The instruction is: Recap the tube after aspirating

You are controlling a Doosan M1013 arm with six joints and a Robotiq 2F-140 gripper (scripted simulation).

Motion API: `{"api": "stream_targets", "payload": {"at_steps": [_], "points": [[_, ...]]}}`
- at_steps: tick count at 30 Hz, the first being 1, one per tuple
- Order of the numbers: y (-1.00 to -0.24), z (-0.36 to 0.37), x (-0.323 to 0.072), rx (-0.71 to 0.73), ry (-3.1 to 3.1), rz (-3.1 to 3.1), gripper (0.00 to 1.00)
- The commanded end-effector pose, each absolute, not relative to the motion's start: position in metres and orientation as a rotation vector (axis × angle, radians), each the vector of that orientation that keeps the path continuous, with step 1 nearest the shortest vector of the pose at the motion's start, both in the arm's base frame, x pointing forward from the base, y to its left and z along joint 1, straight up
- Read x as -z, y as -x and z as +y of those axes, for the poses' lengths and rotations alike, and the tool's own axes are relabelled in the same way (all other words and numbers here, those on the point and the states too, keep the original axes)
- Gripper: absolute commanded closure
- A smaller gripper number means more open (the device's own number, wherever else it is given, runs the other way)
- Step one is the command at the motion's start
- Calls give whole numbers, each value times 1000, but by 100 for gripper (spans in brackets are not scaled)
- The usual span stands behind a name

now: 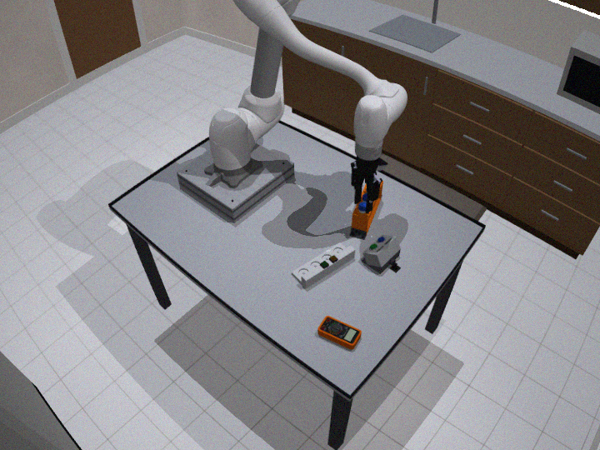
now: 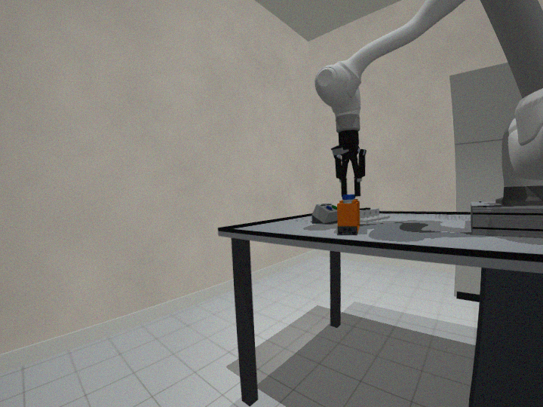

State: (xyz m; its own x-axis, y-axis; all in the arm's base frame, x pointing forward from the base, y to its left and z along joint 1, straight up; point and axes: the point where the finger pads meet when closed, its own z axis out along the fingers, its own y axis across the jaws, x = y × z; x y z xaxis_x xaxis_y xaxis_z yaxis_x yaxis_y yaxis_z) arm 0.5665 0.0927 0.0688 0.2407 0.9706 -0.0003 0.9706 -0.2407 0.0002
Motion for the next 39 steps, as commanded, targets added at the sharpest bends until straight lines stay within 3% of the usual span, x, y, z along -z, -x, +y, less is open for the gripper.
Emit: {"api": "stream_targets", "payload": {"at_steps": [1,11,12,27,39], "points": [[-567,93,-68,-2,-2474,1935,59],[-567,93,-65,-2,-2474,1935,59],[-567,93,-65,-2,-2474,1935,70],[-567,93,-65,-2,-2425,1996,70],[-567,93,-65,-1,-1727,2624,70]]}}
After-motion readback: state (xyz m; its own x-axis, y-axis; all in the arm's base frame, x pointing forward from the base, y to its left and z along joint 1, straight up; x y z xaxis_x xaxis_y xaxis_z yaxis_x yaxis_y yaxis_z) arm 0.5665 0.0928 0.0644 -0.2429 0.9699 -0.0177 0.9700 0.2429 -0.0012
